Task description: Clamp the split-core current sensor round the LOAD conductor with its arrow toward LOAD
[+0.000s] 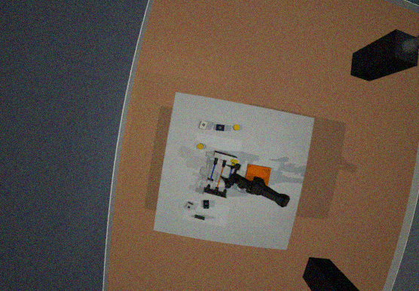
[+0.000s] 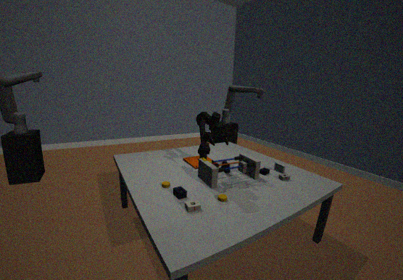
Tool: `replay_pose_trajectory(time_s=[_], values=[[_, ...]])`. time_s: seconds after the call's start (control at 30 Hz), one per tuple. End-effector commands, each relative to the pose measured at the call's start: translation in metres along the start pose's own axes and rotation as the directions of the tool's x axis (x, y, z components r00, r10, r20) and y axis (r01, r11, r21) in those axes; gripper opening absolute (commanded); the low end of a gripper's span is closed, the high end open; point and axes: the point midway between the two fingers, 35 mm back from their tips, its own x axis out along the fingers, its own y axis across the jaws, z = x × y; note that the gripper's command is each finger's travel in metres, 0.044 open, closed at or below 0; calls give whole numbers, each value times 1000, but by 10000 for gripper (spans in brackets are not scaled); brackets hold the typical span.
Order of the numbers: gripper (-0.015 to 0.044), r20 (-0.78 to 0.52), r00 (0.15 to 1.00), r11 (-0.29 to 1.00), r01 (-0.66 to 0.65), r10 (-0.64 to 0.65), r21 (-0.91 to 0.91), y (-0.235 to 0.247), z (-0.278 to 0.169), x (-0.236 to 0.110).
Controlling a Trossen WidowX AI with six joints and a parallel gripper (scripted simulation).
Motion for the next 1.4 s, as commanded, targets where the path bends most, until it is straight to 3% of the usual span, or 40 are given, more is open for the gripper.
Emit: replay_pose_trajectory(time_s=[0.0, 0.2, 1.2, 1.37], values=[[440, -470, 875, 979, 179, -116, 92, -59, -50, -32], [440, -628, 770, 958, 251, -112, 137, -72, -67, -61], [440, -630, 768, 958, 252, -111, 138, -73, -67, -61], [309, -650, 757, 977, 179, -63, 114, -37, -80, -51]])
